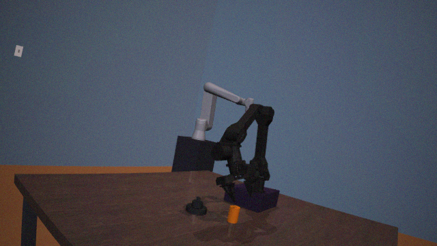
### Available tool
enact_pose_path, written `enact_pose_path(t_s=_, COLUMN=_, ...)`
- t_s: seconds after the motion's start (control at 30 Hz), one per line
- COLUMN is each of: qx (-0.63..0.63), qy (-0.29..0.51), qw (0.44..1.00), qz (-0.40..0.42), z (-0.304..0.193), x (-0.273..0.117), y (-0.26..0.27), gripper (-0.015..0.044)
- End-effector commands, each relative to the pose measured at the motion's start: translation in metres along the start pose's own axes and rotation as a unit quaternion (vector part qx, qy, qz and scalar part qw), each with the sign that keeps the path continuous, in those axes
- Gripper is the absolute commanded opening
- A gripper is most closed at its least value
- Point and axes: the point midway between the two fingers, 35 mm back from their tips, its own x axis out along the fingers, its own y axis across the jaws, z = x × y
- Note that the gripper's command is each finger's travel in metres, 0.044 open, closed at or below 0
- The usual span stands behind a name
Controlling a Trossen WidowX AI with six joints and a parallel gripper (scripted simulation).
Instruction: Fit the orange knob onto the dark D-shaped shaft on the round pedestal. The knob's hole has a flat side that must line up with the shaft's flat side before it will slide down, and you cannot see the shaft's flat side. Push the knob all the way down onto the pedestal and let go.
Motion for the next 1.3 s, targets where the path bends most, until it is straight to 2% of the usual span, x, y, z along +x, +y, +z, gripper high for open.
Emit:
enact_pose_path(t_s=0.0, qx=0.004, qy=0.193, qw=0.98, qz=-0.056, z=0.0069, x=-0.0271, y=-0.0035, gripper=0.044)
enact_pose_path(t_s=0.07, qx=0.003, qy=0.218, qw=0.973, qz=-0.069, z=0.0087, x=-0.0325, y=-0.0042, gripper=0.044)
enact_pose_path(t_s=0.5, qx=0.012, qy=0.217, qw=0.973, qz=-0.071, z=0.0087, x=-0.0324, y=-0.0042, gripper=0.044)
enact_pose_path(t_s=0.7, qx=0.268, qy=0.191, qw=0.936, qz=-0.126, z=0.0083, x=-0.0316, y=-0.0043, gripper=0.044)
enact_pose_path(t_s=0.93, qx=0.566, qy=0.138, qw=0.792, qz=-0.183, z=0.0078, x=-0.0306, y=-0.0045, gripper=0.044)
enact_pose_path(t_s=1.0, qx=0.592, qy=0.131, qw=0.773, qz=-0.187, z=0.0077, x=-0.0305, y=-0.0045, gripper=0.044)
enact_pose_path(t_s=1.27, qx=0.592, qy=0.131, qw=0.773, qz=-0.187, z=0.0077, x=-0.0305, y=-0.0045, gripper=0.044)
